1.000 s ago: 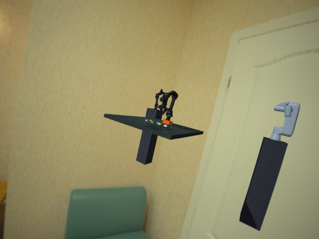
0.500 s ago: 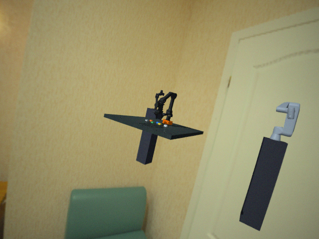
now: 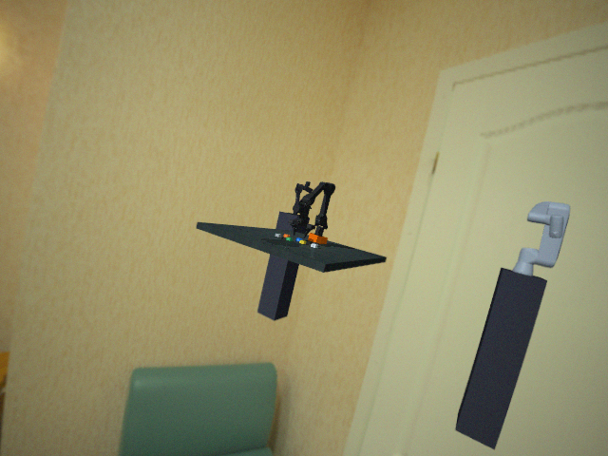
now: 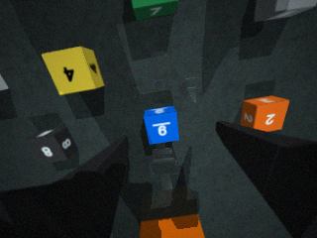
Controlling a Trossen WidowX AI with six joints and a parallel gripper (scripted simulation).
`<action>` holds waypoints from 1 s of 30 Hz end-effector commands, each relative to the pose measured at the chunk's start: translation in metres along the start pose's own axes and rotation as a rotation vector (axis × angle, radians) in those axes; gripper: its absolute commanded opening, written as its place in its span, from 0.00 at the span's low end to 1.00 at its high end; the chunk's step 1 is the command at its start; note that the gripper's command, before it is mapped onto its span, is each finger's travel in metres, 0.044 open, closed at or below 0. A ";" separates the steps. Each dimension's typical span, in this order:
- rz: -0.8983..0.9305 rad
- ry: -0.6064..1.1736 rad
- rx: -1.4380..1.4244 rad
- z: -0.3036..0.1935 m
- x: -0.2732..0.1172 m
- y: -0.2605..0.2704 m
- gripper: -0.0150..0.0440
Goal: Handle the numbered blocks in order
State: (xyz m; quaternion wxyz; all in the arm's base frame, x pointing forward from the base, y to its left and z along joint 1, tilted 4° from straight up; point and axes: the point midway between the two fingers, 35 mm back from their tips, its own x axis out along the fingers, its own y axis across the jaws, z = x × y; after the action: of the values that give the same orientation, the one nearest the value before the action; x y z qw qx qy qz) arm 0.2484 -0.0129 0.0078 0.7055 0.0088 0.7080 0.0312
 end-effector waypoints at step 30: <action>-0.001 0.007 0.004 -0.002 0.022 0.000 0.46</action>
State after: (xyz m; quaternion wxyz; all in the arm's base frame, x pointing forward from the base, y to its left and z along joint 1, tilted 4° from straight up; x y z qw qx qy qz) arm 0.2458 -0.0115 -0.0140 0.7030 0.0093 0.7104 0.0315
